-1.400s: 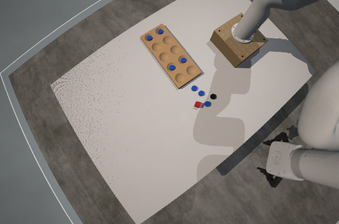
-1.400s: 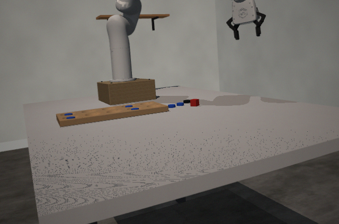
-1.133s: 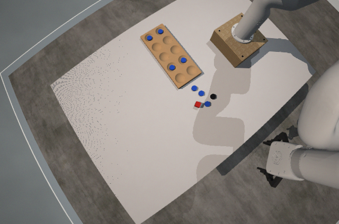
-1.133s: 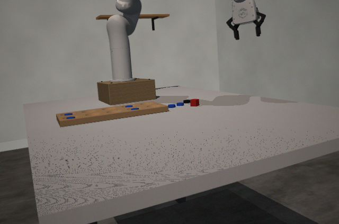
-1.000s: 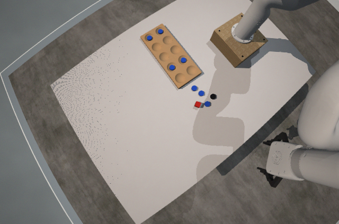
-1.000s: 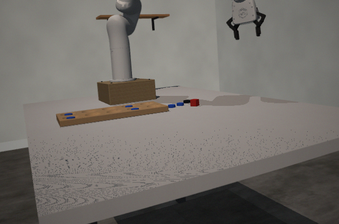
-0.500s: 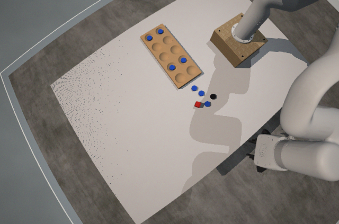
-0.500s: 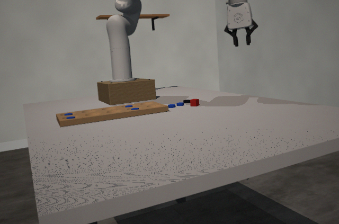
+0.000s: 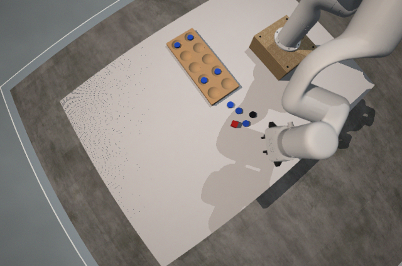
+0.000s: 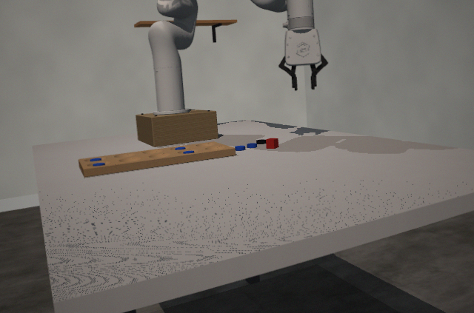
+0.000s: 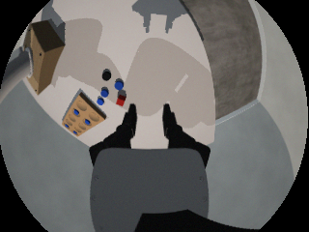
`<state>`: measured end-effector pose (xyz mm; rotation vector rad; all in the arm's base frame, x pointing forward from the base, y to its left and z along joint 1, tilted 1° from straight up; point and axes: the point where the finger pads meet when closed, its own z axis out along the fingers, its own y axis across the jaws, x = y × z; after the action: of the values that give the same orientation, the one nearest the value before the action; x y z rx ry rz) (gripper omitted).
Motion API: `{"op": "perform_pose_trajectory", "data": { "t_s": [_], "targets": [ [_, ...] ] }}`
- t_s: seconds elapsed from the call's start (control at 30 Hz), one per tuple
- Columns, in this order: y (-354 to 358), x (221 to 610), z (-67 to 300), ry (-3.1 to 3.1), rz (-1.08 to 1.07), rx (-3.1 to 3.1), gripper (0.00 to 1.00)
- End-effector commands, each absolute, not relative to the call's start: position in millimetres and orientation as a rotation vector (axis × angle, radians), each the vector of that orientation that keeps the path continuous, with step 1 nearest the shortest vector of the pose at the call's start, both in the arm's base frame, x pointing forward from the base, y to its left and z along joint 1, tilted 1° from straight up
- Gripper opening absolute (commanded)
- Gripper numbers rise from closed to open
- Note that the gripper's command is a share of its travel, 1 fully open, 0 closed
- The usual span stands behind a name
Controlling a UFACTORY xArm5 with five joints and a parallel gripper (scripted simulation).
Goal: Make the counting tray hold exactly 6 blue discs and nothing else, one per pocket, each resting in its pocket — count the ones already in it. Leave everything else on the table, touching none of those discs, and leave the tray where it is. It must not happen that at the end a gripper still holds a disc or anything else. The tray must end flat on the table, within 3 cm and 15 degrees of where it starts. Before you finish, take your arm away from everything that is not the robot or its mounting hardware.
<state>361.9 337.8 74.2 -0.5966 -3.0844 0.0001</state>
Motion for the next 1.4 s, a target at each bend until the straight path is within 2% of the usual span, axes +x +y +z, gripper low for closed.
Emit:
{"op": "perform_pose_trajectory", "data": {
  "t_s": [0.0,0.2,0.53,0.77,0.83,0.93,1.37],
  "targets": [
    [300.9,361.1,58.1,-3.120,-0.013,-0.426,0.47],
    [247.1,348.0,33.3,-3.131,0.006,-0.192,0.47],
    [238.4,345.2,27.0,-3.130,0.009,-0.154,0.47],
    [238.5,345.2,-42.1,-3.130,0.010,-0.154,0.47],
    [238.5,345.2,-42.1,-3.130,0.010,-0.154,0.47],
    [238.4,344.3,-66.6,-3.130,0.010,-0.154,0.47],
    [238.2,344.0,-70.7,-3.130,0.010,-0.154,0.47]
  ]
}}
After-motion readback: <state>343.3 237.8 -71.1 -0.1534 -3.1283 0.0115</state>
